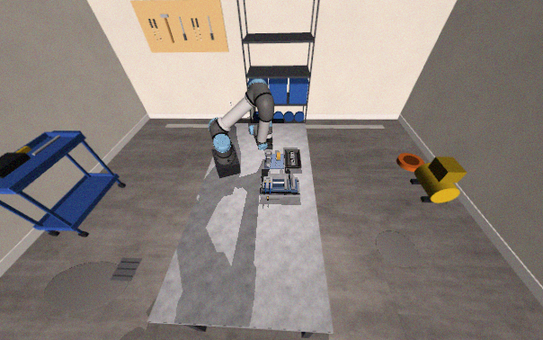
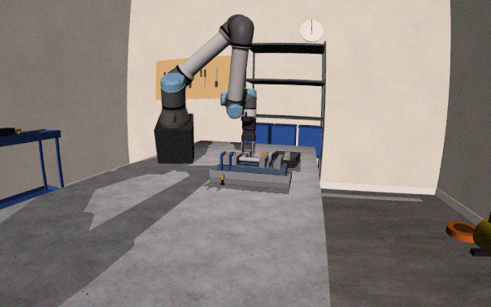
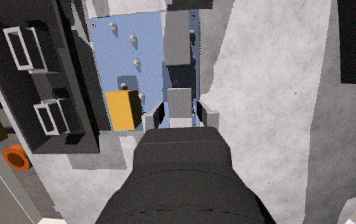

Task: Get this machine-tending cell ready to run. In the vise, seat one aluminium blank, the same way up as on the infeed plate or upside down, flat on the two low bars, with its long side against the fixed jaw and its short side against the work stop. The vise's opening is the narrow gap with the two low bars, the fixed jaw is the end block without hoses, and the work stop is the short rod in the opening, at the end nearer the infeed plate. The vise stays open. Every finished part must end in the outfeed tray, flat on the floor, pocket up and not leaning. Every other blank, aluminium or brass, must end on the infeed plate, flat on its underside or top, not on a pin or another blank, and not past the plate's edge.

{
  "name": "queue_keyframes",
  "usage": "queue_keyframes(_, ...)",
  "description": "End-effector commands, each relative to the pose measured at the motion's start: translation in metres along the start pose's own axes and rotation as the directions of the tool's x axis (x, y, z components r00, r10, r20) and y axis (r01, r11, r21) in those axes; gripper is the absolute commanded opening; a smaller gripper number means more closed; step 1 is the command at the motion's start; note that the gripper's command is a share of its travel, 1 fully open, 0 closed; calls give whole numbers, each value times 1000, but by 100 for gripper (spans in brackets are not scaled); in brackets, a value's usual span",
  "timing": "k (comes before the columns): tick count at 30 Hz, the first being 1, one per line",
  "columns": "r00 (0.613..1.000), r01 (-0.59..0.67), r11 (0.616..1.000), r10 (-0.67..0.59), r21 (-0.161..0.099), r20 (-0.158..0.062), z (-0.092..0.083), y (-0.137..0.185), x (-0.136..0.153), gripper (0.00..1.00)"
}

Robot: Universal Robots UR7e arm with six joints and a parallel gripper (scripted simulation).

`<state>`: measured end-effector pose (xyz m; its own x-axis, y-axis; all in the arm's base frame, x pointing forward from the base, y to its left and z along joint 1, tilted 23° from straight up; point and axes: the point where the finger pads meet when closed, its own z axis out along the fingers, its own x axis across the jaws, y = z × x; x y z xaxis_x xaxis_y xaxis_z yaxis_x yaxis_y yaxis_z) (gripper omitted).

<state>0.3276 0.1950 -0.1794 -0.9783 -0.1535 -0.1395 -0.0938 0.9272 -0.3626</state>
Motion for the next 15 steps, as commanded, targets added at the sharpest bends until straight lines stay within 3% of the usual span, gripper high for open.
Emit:
queue_keyframes(1, 1000, 0, 1000, 0, -1, 1, 0, 0, 0, 100)
queue_keyframes(5, 1000, 0, 1000, 0, -1, 1, 0, 0, 0, 100)
queue_keyframes(6, 1000, 0, 1000, 0, -1, 1, 0, 0, 0, 0)
queue_keyframes(15, 1000, 0, 1000, 0, -1, 1, 0, 0, 0, 0)
